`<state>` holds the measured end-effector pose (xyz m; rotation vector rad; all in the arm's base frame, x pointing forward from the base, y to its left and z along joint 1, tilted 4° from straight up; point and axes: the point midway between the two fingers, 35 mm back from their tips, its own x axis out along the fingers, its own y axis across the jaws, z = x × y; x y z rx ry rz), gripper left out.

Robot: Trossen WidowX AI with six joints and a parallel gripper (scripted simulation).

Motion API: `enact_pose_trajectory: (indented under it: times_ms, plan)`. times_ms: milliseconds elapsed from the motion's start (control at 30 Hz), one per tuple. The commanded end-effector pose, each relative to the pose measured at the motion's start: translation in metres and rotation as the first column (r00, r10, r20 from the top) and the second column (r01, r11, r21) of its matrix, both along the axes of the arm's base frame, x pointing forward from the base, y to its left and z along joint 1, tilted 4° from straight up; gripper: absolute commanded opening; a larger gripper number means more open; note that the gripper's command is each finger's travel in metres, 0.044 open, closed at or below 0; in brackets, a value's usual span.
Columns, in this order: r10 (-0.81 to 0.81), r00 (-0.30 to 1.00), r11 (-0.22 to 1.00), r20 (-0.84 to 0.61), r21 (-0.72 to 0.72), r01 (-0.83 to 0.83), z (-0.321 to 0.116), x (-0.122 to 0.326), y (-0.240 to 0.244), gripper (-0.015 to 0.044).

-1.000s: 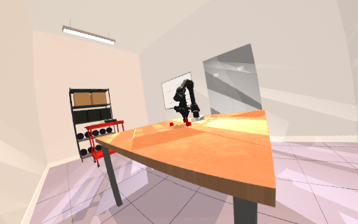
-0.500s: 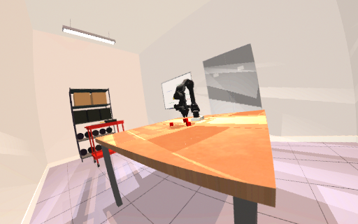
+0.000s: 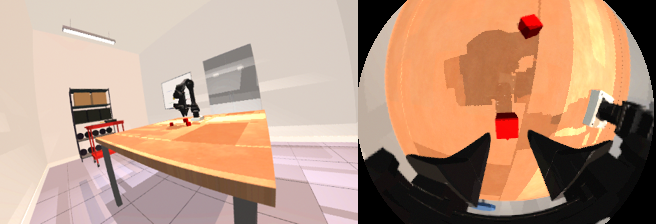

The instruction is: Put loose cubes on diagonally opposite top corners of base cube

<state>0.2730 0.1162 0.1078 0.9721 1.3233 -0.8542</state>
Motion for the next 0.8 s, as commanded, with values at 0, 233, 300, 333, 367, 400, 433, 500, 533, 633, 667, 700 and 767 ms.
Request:
enact_pose_trajectory:
  times_ms: [0, 233, 300, 333, 367, 400, 433, 500, 533, 633, 667, 700, 767]
  plan:
    - [0.036, 0.999, 0.999, 0.002, -0.004, -0.036, 0.003, 0.007, -0.016, 0.0265]
    - [0.17, 0.985, 0.985, 0.006, -0.02, -0.17, 0.014, 0.022, -0.069, 0.0265]
    - [0.208, 0.978, 0.978, 0.007, -0.024, -0.208, 0.017, 0.024, -0.084, 0.0265]
    - [0.226, 0.974, 0.974, 0.007, -0.027, -0.226, 0.019, 0.025, -0.092, 0.0265]
    - [0.245, 0.969, 0.969, 0.007, -0.029, -0.245, 0.021, 0.025, -0.1, 0.0265]
    - [0.264, 0.965, 0.964, 0.008, -0.031, -0.263, 0.022, 0.026, -0.108, 0.0265]
    - [0.282, 0.959, 0.959, 0.008, -0.034, -0.282, 0.024, 0.026, -0.116, 0.0265]
    - [0.319, 0.948, 0.947, 0.008, -0.038, -0.318, 0.027, 0.026, -0.131, 0.0265]
    - [0.337, 0.941, 0.941, 0.009, -0.041, -0.336, 0.028, 0.025, -0.139, 0.0265]
    - [0.391, 0.921, 0.92, 0.009, -0.048, -0.39, 0.033, 0.022, -0.163, 0.0265]
    - [0.408, 0.913, 0.912, 0.009, -0.05, -0.407, 0.035, 0.021, -0.17, 0.0265]
    - [0.426, 0.905, 0.904, 0.008, -0.053, -0.425, 0.036, 0.02, -0.178, 0.0265]
    - [0.457, 0.889, 0.888, 0.008, -0.057, -0.456, 0.039, 0.016, -0.192, 0.0265]
